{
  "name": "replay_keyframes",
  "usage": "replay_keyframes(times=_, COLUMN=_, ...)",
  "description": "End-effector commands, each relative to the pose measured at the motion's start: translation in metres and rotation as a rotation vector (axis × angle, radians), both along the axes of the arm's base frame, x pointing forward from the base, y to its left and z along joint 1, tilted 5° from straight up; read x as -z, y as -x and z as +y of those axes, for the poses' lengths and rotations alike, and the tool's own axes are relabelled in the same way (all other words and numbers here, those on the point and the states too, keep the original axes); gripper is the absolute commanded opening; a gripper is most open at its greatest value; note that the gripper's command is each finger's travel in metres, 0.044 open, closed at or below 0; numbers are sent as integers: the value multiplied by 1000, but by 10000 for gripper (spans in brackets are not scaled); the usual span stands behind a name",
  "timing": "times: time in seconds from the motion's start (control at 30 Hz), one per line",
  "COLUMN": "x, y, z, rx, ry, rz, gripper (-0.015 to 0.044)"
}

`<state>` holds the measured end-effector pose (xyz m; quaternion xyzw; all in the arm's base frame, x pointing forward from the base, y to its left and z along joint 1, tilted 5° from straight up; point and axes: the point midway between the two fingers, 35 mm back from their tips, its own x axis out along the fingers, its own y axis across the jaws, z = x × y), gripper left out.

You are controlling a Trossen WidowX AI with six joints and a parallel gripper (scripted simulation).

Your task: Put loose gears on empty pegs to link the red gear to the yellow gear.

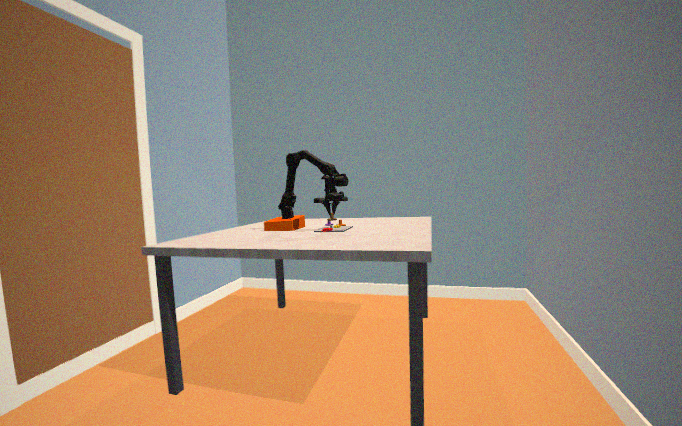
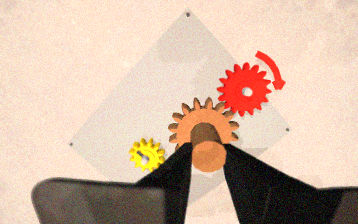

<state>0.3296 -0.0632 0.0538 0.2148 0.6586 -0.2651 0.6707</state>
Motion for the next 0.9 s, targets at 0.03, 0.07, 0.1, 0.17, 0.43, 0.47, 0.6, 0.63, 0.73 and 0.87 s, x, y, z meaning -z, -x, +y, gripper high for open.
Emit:
replay_keyframes(times=0.03, x=8, y=3, z=-1, rx=-67, ry=3, rz=14, gripper=0)
replay_keyframes(times=0.07, x=9, y=3, z=-1, rx=-82, ry=3, rz=15, gripper=0)
replay_keyframes(times=0.1, x=11, y=3, z=-1, rx=-94, ry=3, rz=16, gripper=0)
replay_keyframes(times=0.17, x=14, y=3, z=-2, rx=-112, ry=3, rz=17, gripper=0)
replay_keyframes(times=0.43, x=25, y=3, z=-3, rx=-84, ry=3, rz=15, gripper=0)
replay_keyframes(times=0.47, x=27, y=3, z=-3, rx=-70, ry=3, rz=14, gripper=0)
replay_keyframes(times=0.6, x=33, y=3, z=-3, rx=4, ry=4, rz=8, gripper=0)
replay_keyframes(times=0.63, x=35, y=3, z=-3, rx=25, ry=5, rz=7, gripper=0)
replay_keyframes(times=0.73, x=39, y=3, z=-3, rx=89, ry=5, rz=2, gripper=0)
replay_keyframes(times=0.87, x=45, y=3, z=-4, rx=166, ry=6, rz=-4, gripper=0)
